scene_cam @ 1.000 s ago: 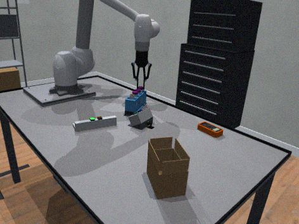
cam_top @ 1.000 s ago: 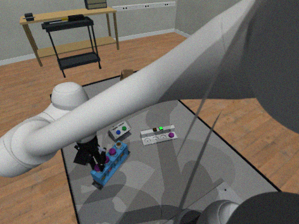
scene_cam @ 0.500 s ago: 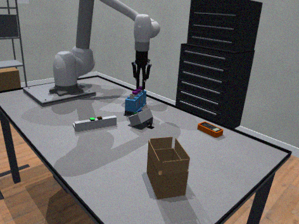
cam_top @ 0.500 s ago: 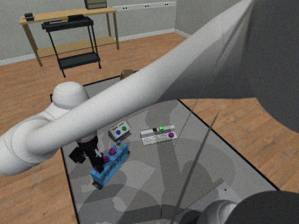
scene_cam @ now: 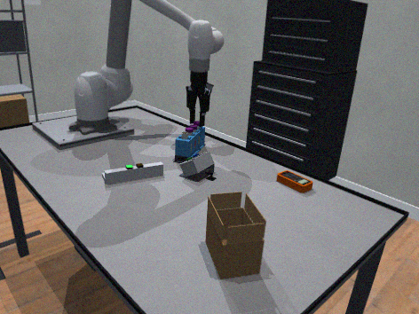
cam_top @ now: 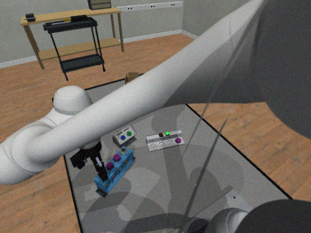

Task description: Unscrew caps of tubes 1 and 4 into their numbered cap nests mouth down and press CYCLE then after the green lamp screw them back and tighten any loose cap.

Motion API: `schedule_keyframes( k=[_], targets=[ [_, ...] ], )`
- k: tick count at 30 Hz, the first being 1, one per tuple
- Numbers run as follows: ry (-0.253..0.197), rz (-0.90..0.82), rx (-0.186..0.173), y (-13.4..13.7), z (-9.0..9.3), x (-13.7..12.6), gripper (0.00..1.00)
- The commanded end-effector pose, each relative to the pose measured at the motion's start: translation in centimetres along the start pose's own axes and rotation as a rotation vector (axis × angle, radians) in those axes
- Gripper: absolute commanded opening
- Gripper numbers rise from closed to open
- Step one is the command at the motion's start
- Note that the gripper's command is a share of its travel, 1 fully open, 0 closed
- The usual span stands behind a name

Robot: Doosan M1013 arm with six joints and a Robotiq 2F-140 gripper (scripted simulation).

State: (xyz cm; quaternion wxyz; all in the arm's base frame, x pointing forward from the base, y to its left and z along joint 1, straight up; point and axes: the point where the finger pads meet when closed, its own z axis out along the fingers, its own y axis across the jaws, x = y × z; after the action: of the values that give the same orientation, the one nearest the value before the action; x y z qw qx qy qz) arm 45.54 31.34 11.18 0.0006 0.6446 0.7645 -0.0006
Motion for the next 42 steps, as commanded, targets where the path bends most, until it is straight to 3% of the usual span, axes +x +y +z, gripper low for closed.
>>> schedule_keyframes(
  k=[1, 8, 33, 39, 40, 42],
  targets=[
    [0.0, 0.001, -0.001, 0.03, -0.04, 0.02, 0.41],
    [0.0, 0.001, -0.001, 0.03, -0.04, 0.03, 0.41],
    [0.0, -0.915, -0.001, 0.03, -0.13, 0.02, 0.41],
    [0.0, -0.915, -0.001, 0.03, -0.13, 0.02, 0.41],
    [0.0, -0.915, -0.001, 0.03, -0.13, 0.02, 0.3],
    [0.0, -0.915, -0.001, 0.02, -0.13, 0.03, 0.3]
  ],
)
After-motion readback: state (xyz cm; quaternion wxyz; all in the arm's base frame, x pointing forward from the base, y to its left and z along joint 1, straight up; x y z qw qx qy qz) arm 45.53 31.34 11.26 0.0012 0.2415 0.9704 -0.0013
